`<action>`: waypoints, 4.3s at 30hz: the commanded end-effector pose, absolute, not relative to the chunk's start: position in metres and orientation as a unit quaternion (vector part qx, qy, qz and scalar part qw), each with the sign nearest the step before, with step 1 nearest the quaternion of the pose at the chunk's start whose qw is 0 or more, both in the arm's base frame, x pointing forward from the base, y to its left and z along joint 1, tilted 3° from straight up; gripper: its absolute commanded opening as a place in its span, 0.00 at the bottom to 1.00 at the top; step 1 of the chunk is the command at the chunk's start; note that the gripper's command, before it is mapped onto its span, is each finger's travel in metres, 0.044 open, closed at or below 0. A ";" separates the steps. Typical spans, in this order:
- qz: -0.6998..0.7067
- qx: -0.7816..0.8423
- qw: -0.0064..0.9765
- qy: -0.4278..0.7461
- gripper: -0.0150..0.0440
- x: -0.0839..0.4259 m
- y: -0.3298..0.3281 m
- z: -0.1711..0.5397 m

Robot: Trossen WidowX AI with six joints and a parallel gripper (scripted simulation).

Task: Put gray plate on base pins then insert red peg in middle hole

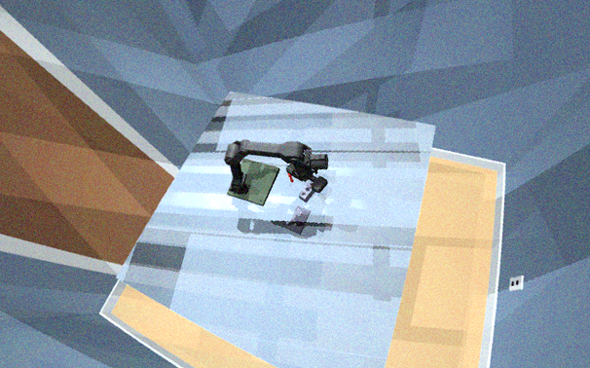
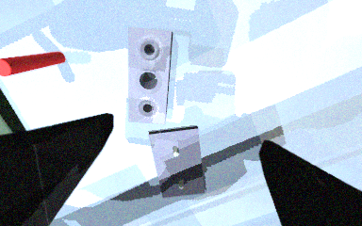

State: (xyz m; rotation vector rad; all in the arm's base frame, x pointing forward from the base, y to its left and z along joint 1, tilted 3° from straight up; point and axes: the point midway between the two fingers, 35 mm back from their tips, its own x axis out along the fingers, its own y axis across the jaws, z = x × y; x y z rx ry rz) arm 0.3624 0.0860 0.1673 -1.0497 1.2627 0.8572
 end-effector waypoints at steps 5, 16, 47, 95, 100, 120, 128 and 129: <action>0.409 -0.445 0.569 0.558 1.00 0.332 0.102 0.170; 0.408 -0.446 0.569 0.558 1.00 0.336 0.099 0.104; 0.408 -0.446 0.569 0.558 1.00 0.339 0.099 0.051; 0.396 -0.436 0.587 0.555 0.25 0.344 0.102 0.062; 0.398 -0.437 0.584 0.555 0.25 0.344 0.104 0.078; 0.406 -0.443 0.574 0.557 0.25 0.335 0.107 0.141; 0.409 -0.445 0.569 0.558 0.25 0.328 0.107 0.165; 0.409 -0.445 0.569 0.558 0.25 0.327 0.107 0.167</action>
